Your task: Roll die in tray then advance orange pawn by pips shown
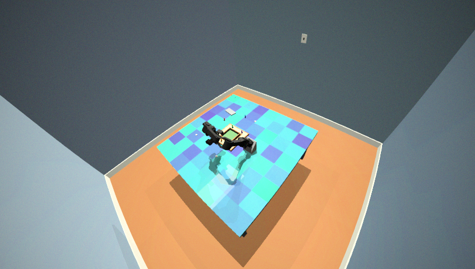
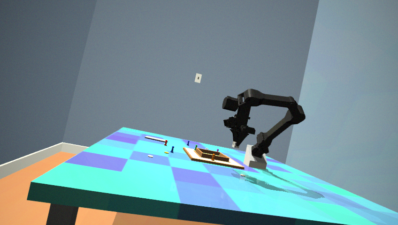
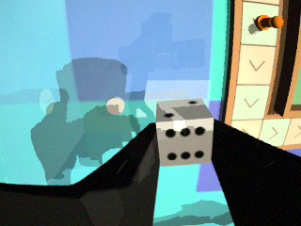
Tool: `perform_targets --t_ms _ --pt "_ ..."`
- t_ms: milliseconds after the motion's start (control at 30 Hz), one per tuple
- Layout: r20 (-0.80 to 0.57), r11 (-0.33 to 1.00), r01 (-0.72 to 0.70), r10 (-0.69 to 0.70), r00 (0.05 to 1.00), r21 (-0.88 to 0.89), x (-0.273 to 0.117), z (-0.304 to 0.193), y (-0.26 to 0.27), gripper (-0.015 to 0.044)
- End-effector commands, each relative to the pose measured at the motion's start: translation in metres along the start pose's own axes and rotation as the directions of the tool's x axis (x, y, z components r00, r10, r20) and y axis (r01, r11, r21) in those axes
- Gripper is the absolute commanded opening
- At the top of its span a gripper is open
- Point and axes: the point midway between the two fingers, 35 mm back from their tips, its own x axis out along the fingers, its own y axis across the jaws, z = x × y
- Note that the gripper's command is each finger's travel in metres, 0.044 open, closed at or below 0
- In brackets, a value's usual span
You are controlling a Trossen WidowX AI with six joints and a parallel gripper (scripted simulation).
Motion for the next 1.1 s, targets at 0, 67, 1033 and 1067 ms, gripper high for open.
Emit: perform_targets --t_ms 0,67,1033,1067 --pt "0.0 1.0 -0.012 0.012 1.0 0.0 -0.011 -0.001 0.001 0.0" --pt "0.0 1.0 -0.012 0.012 1.0 0.006 -0.011 -0.001 0.0 0.0" --pt "0.001 0.575 0.016 -0.029 1.0 0.818 0.01 0.034 -0.129 0.0" --pt "0.001 0.547 0.014 -0.028 1.0 0.837 0.011 0.034 -0.133 0.0"
